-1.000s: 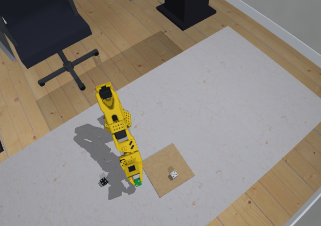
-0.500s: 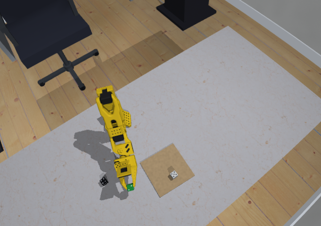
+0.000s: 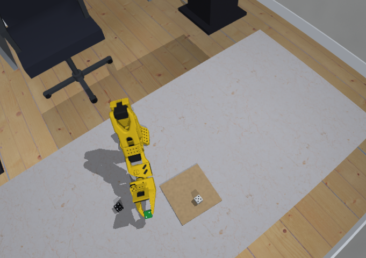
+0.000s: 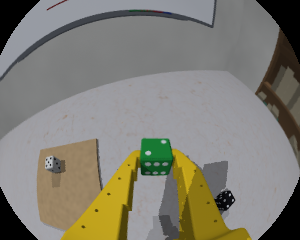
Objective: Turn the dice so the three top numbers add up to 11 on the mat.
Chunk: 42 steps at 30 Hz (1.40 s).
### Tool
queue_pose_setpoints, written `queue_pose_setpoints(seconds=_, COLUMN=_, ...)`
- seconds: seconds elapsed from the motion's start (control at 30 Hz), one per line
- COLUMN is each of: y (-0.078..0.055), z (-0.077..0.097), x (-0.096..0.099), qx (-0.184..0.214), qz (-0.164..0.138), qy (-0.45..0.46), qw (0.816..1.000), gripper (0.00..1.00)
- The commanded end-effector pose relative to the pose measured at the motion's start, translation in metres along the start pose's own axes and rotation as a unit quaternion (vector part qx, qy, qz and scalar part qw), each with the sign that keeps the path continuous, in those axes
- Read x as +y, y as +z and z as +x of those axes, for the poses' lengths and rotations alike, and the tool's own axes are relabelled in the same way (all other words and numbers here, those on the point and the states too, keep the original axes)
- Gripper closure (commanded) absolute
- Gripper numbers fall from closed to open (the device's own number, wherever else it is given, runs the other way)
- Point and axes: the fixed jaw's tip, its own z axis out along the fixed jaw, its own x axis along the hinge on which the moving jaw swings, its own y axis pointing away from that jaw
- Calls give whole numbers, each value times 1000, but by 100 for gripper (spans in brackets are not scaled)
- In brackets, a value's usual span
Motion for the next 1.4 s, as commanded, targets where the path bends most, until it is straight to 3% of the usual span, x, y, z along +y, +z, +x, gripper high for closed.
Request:
queue_pose_setpoints(seconds=0.0, y=0, z=-4, x=-2, qx=-12, qz=4, qy=-1, qw=1000, gripper=100)
queue_pose_setpoints(seconds=0.2, y=0, z=-4, x=-2, qx=-12, qz=4, qy=-1, qw=1000, gripper=100)
queue_pose_setpoints(seconds=0.23, y=-3, z=4, x=-7, qx=-2, qz=12, qy=-4, qw=1000, gripper=100)
queue_pose_setpoints(seconds=1.37, y=-1, z=10, x=-7, qx=-2, qz=12, qy=-4, qw=1000, gripper=100)
